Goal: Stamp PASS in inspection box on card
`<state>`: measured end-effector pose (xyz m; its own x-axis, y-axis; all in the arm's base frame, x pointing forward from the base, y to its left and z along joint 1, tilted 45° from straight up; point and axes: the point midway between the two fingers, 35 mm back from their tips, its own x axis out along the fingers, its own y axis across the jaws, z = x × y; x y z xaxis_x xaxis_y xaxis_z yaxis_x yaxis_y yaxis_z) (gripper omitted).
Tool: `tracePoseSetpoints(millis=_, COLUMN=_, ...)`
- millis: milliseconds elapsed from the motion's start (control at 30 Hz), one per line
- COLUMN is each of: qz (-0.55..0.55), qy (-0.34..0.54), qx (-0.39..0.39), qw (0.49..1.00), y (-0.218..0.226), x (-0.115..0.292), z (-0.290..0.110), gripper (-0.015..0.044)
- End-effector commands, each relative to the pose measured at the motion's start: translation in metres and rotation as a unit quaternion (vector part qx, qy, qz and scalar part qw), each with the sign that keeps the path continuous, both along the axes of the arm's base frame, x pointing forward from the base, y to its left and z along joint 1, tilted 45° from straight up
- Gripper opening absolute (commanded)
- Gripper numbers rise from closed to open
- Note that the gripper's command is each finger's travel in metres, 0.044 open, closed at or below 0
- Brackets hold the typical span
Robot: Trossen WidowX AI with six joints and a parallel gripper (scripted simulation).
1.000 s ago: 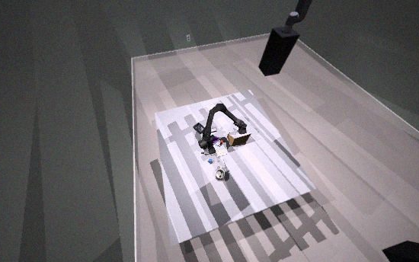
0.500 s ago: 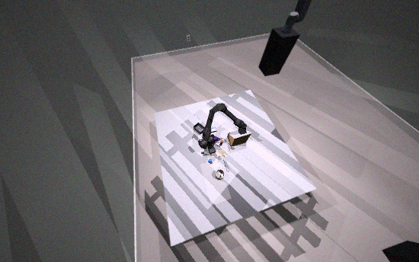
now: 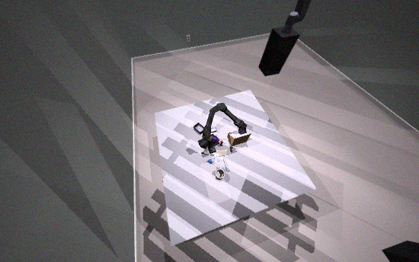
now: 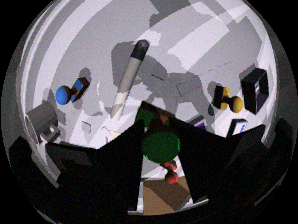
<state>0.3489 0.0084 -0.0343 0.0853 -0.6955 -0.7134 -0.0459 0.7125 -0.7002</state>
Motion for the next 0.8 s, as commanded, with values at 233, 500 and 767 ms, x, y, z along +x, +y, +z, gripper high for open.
tracePoseSetpoints(millis=233, qz=-0.002, qy=-0.001, qx=0.002, qw=1.0, y=0.0042, x=-0.0009, z=0.0042, gripper=0.0)
tracePoseSetpoints(millis=500, qz=-0.002, qy=0.0, qx=0.002, qw=1.0, y=0.0068, x=-0.0015, z=0.0071, gripper=0.0)
tracePoseSetpoints(millis=767, qz=-0.002, qy=0.0, qx=0.002, qw=1.0, y=0.0095, x=-0.0022, z=0.01, gripper=0.0)
